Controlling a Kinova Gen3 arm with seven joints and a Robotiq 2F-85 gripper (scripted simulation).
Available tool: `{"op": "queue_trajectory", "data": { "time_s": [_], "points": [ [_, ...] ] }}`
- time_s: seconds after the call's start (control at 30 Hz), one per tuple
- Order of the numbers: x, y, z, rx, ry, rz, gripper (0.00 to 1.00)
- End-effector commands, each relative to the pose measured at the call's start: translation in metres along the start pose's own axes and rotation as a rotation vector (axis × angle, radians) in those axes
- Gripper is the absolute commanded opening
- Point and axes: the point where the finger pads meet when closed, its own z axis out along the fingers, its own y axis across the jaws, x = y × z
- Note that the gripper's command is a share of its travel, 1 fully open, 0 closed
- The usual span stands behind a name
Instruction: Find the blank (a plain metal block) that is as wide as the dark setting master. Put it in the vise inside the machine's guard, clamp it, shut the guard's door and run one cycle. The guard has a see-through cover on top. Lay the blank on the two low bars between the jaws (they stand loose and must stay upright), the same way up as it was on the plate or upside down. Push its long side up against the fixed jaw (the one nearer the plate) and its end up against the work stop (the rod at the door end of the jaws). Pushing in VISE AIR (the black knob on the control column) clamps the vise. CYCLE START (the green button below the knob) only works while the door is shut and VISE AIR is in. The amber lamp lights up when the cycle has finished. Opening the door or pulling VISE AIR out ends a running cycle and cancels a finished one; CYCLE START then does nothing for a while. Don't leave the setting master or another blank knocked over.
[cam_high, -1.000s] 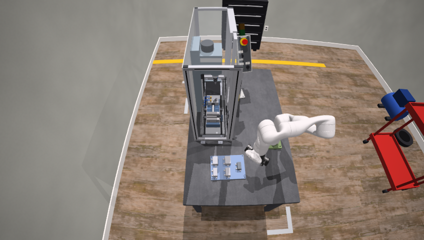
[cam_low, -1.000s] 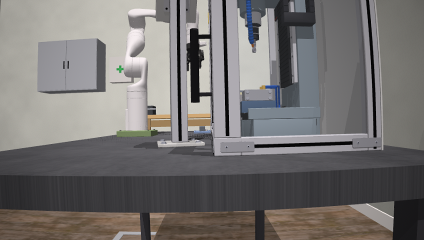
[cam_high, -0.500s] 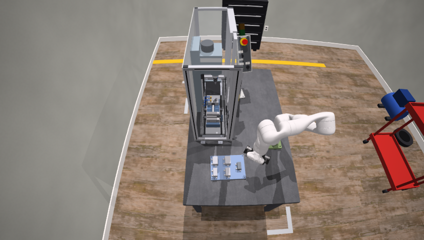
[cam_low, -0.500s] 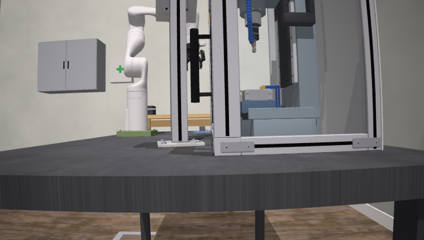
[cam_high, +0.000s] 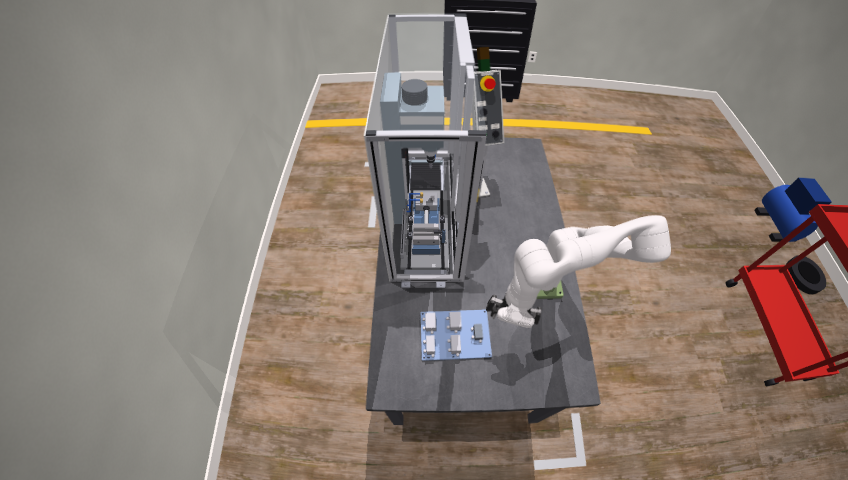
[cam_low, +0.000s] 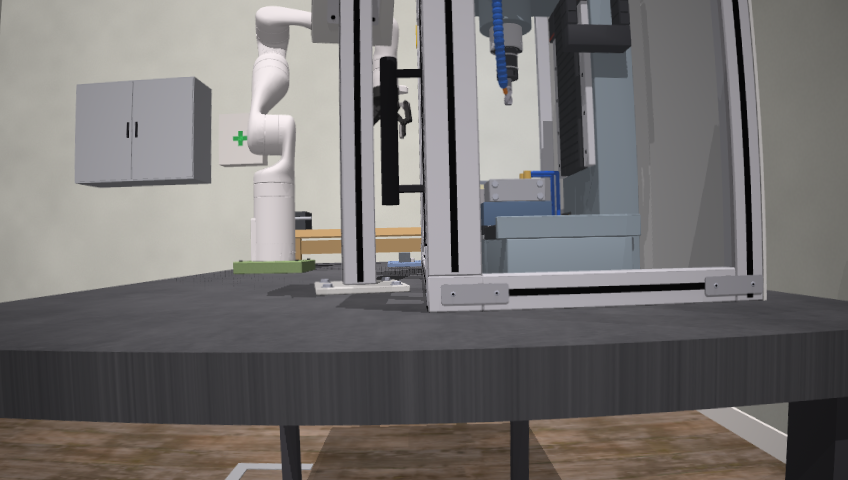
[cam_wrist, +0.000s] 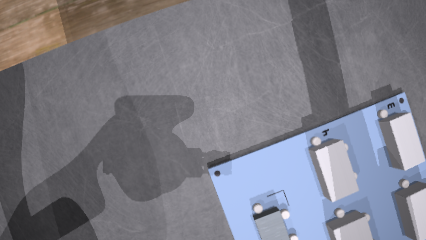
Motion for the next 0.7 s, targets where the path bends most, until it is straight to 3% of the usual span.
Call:
{"op": "queue_trajectory", "data": {
  "time_s": [0.0,0.13,0.53,0.67],
  "points": [
    [0.0001,0.0002,-0.0005,0.0,0.001,-0.046,1.0],
    [0.0001,0.0002,-0.0005,0.0,0.001,-0.23,1.0],
    [0.0001,0.0002,-0.0005,0.0,0.001,-0.23,1.0],
    [0.0001,0.0002,-0.0005,0.0,0.001,-0.322,1.0]
  ]
}}
